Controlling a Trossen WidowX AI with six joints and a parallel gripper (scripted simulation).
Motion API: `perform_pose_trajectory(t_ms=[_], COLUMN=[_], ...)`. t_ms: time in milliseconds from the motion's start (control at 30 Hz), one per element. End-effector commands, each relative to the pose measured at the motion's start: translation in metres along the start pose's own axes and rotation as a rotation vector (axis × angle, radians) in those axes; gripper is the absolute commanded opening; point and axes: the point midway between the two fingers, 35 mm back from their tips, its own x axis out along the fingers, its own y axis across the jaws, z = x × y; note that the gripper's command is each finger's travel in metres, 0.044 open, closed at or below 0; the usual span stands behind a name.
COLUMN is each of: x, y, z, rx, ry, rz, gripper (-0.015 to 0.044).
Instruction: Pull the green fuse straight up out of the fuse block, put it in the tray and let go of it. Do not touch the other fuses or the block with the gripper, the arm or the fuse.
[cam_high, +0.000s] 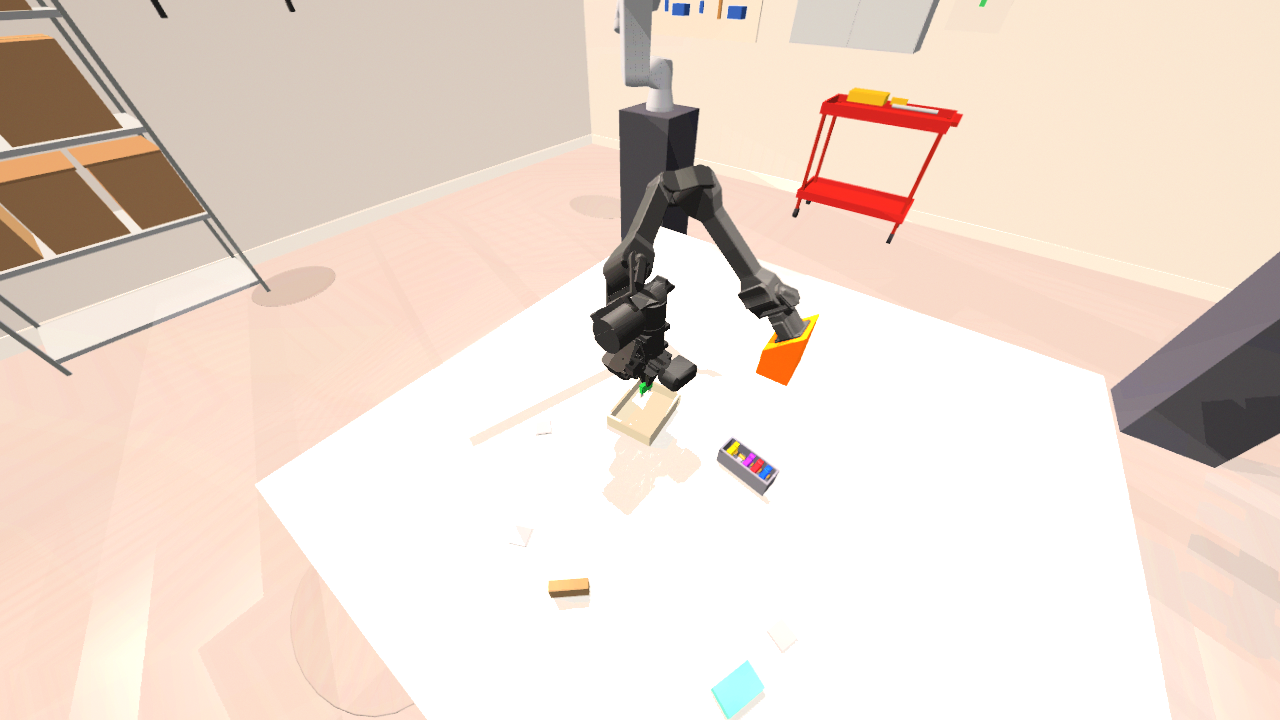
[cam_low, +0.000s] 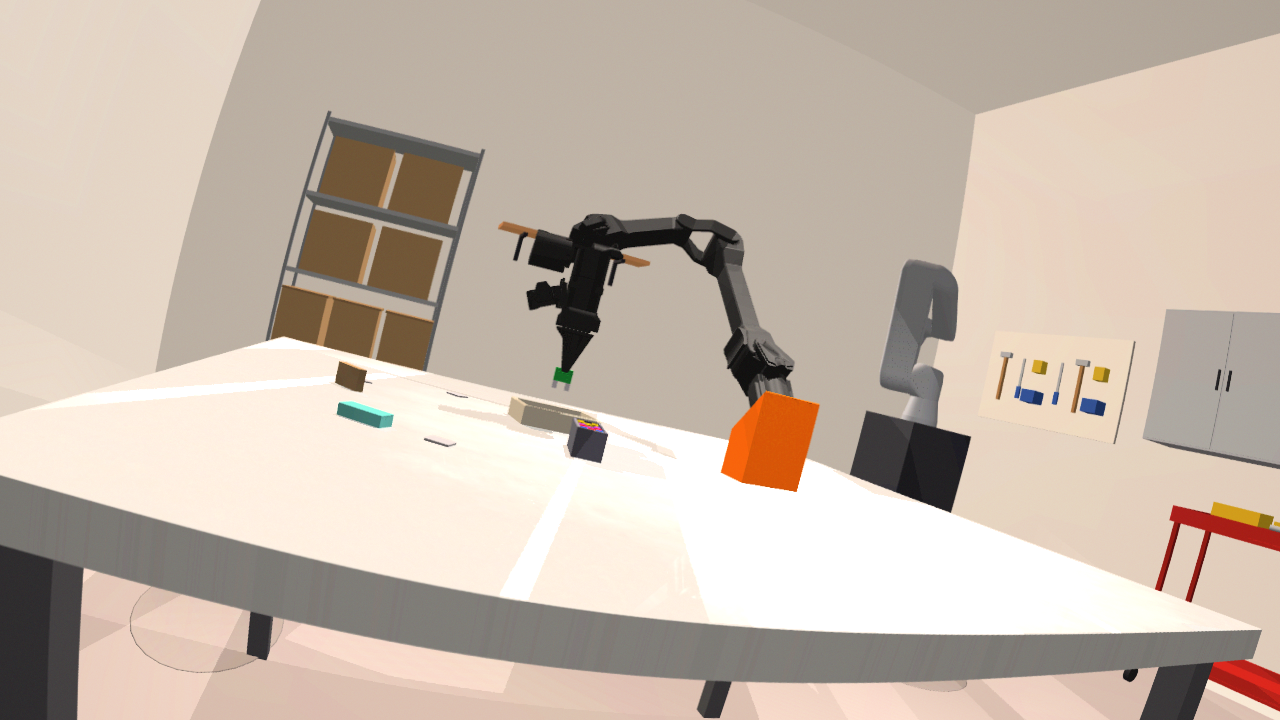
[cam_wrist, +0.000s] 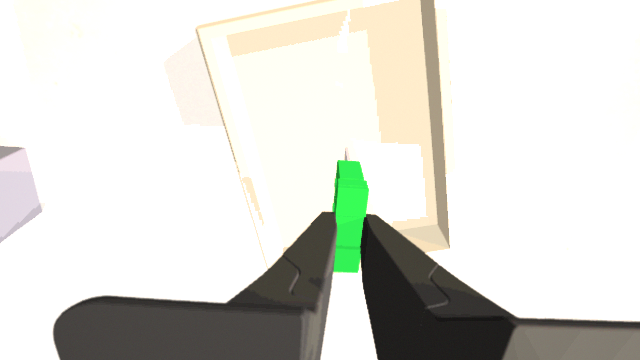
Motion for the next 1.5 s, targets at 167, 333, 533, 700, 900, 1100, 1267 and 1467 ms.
perform_pose_trajectory(t_ms=[167, 333, 533, 700, 900, 1100, 1267, 1467], x=[0.013, 0.021, 0.031, 0.038, 0.034, 0.034, 0.001, -0.002], y=[-0.002, -0.002, -0.002, -0.002, -0.004, -0.004, -0.002, -0.002], z=[0.0, 0.0, 0.0, 0.0, 0.0, 0.0, 0.0, 0.0], rx=[-0.002, -0.002, -0.002, -0.002, 0.004, 0.004, -0.002, -0.003], ry=[-0.001, -0.001, -0.001, -0.001, -0.002, -0.002, -0.001, -0.001], rz=[-0.004, -0.004, -0.005, -0.006, -0.01, -0.01, -0.004, -0.004], gripper=[0.0, 0.0, 0.0, 0.0, 0.0131, 0.0289, 0.033, 0.033])
